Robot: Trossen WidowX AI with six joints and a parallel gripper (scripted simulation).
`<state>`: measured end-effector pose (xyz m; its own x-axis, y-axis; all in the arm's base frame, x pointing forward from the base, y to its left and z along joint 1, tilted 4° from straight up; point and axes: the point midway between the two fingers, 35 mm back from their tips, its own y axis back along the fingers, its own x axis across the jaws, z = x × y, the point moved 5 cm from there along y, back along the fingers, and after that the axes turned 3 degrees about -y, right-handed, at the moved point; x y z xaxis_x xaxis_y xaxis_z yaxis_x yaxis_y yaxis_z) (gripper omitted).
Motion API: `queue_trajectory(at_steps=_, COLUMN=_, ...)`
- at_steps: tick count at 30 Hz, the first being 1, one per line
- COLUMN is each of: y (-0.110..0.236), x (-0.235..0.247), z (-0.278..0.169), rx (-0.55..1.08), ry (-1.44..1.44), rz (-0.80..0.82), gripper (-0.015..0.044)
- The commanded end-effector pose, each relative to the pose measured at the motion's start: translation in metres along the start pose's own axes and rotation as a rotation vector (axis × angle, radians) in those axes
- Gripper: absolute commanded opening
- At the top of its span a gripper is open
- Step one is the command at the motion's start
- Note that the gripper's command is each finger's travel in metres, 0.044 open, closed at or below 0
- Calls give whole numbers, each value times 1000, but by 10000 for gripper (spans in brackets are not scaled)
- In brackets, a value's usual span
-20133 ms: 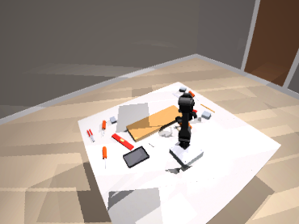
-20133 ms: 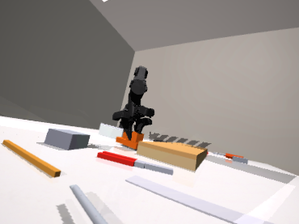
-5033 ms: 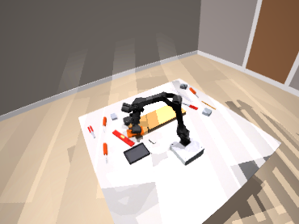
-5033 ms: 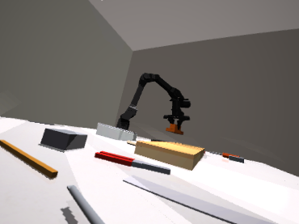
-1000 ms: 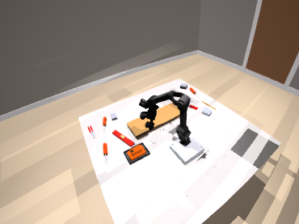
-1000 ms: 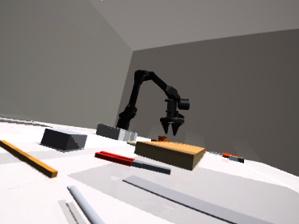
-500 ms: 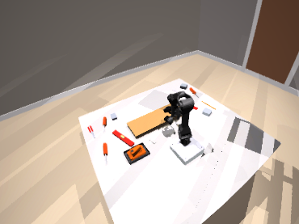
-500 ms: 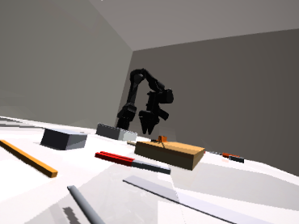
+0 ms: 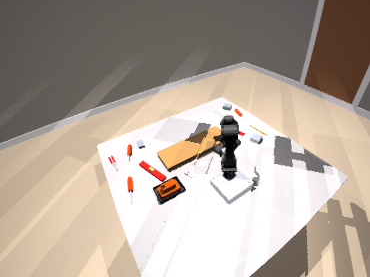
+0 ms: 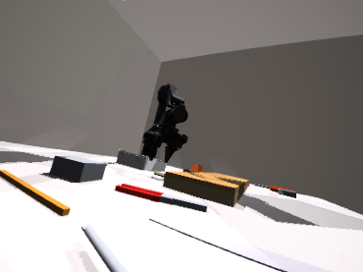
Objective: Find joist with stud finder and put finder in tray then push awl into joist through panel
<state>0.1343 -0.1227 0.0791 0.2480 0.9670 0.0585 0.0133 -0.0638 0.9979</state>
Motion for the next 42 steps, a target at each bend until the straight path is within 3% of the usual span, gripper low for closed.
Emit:
queue_trajectory(at_steps=1, y=0, x=4, z=-2, rx=2, ry=-6, rz=-2, gripper=440)
queue_trajectory(at_steps=41, y=-50, x=8, z=1, rx=2, ry=-6, rz=-1, gripper=440)
queue_trajectory(at_steps=42, y=-50, x=8, z=1, rx=2, ry=-6, rz=-1, gripper=414)
